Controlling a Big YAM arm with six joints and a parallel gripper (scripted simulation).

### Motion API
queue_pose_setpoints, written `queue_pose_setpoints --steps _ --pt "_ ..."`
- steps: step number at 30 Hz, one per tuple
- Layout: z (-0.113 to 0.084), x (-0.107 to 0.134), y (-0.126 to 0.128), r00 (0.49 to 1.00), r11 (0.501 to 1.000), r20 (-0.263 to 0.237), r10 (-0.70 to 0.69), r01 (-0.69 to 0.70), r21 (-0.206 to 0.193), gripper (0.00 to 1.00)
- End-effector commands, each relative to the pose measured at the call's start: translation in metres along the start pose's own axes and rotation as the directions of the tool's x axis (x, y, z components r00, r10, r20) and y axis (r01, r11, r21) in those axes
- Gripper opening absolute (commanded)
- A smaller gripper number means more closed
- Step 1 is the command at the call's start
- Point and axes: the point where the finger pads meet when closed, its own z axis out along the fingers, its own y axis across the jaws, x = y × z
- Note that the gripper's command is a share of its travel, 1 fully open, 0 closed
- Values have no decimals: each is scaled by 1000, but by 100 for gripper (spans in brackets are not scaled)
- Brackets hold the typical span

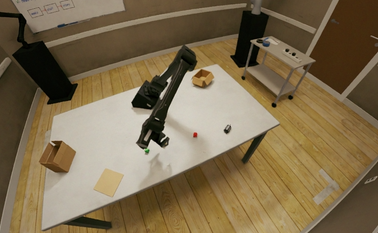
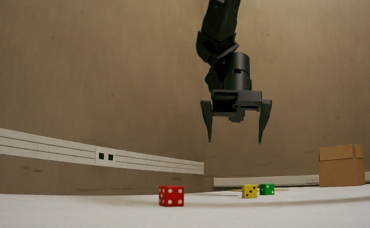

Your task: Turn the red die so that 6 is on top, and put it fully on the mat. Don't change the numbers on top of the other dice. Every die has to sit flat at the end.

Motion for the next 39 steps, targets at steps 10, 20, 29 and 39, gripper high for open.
queue_pose_setpoints --steps 10,20,29,39 --pt "-3 0 2 1000 1000 6 -4 4 -4 100" --pt "-6 10 22 997 998 36 -63 63 3 100" --pt "18 110 59 941 943 113 -318 302 137 100" --pt "22 219 84 800 825 204 -564 535 182 100"
